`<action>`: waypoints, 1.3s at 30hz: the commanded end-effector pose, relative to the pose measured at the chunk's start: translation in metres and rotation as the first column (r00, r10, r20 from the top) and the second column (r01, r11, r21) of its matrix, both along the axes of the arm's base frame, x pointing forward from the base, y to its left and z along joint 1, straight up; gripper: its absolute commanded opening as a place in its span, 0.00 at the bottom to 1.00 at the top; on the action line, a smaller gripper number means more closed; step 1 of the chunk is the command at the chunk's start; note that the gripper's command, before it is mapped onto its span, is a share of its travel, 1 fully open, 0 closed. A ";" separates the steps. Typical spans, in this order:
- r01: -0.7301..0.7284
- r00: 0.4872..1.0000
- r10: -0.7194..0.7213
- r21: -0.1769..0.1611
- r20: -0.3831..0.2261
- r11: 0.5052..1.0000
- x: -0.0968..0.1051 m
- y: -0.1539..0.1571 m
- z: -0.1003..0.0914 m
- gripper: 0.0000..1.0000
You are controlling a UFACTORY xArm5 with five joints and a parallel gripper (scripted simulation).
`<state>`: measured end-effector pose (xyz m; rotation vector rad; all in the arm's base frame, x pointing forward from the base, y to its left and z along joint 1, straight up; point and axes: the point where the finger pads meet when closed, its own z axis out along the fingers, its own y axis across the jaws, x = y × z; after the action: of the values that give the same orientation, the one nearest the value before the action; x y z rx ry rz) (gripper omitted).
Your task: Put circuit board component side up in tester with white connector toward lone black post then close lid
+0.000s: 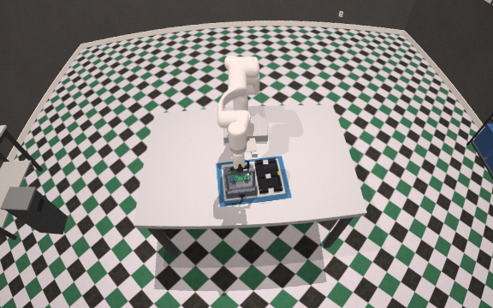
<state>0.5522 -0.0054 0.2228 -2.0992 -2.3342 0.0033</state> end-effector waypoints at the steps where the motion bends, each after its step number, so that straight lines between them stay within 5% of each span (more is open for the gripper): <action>1: 0.000 1.000 0.000 0.000 0.003 1.000 -0.006 -0.001 0.001 0.00; 39: 0.000 1.000 0.000 0.000 0.003 1.000 -0.062 -0.007 -0.013 0.00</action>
<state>0.4956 -0.0114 0.2107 -2.0986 -2.3334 0.0045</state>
